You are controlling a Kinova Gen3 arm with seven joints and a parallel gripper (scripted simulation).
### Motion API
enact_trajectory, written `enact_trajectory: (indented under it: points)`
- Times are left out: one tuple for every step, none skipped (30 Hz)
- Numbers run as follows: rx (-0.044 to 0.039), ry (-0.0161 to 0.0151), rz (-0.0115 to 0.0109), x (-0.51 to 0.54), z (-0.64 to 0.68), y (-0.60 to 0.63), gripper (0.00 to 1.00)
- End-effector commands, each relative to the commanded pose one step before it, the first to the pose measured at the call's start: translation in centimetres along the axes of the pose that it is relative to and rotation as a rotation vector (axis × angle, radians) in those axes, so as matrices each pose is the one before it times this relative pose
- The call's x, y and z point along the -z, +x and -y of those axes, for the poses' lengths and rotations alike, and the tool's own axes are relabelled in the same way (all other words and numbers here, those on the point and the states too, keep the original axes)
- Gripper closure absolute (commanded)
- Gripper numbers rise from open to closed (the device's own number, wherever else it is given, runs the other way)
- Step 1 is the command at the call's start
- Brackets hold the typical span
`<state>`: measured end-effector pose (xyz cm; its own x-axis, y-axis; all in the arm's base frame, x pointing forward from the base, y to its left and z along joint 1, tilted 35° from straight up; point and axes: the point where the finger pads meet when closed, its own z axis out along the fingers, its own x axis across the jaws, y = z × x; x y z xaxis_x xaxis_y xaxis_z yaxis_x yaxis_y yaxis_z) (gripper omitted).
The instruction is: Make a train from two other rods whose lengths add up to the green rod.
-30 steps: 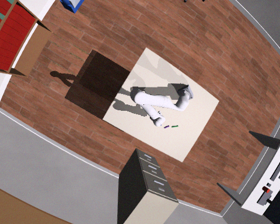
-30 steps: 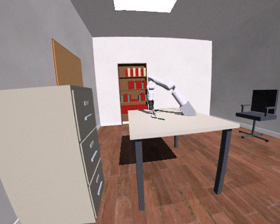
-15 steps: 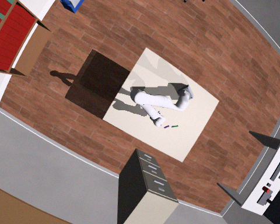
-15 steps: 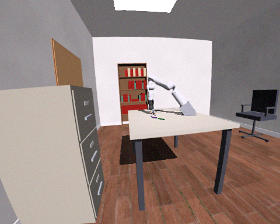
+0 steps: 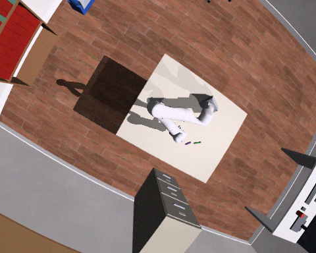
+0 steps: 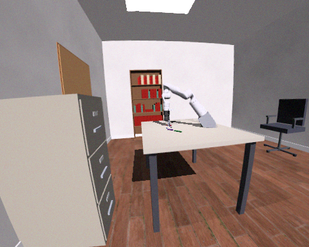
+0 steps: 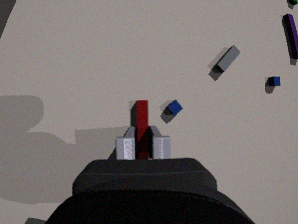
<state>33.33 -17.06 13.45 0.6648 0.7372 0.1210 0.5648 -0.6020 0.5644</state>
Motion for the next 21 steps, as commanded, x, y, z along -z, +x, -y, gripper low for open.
enact_trajectory:
  points:
    - [0.00031, -0.0008, 0.00009, 0.02, -0.023, 0.004, 0.76]
    - [0.0, 0.0, 0.0, 0.001, 0.0, 0.0, 0.76]
    - [0.0, 0.0, 0.00001, 0.002, 0.0, 0.0, 0.76]
    - [0.0, 0.0, 0.00001, 0.002, 0.0, 0.0, 0.76]
    - [0.00001, 0.0, 0.00001, 0.003, 0.0, 0.0, 0.76]
    - [0.00001, 0.0, 0.00001, 0.004, 0.0, 0.0, 0.76]
    - [0.0, 0.0, 0.0, 0.0, 0.0, 0.0, 0.76]
    - [0.0, 0.0, 0.0, 0.0, 0.0, 0.0, 0.76]
    - [0.00001, -0.00001, 0.00002, 0.005, 0.0, 0.0, 0.76]
    - [0.00001, -0.00001, 0.00002, 0.007, 0.0, -0.001, 0.76]
    - [0.00001, -0.00001, 0.00003, 0.008, 0.0, -0.001, 0.76]
    - [0.00001, -0.00001, 0.00003, 0.01, 0.0, -0.001, 0.76]
    - [0.00001, -0.00001, 0.00003, 0.011, 0.0, -0.001, 0.76]
    - [0.00002, -0.00001, 0.00004, 0.013, 0.0, -0.001, 0.76]
    - [0.00002, -0.00001, 0.00004, 0.015, 0.0, -0.001, 0.76]
    - [0.00002, -0.00001, 0.00004, 0.017, 0.0, -0.001, 0.76]
    - [0.00002, -0.00001, 0.00004, 0.018, 0.0, -0.001, 0.76]
    - [0.00002, -0.00001, 0.00004, 0.02, 0.0, -0.001, 0.76]
    - [0.00001, -0.00001, 0.00003, 0.023, 0.0, -0.001, 0.76]
    - [0.00001, -0.00001, 0.00003, 0.025, 0.0, -0.001, 0.76]
    - [0.00001, -0.00001, 0.00002, 0.027, 0.0, -0.001, 0.76]
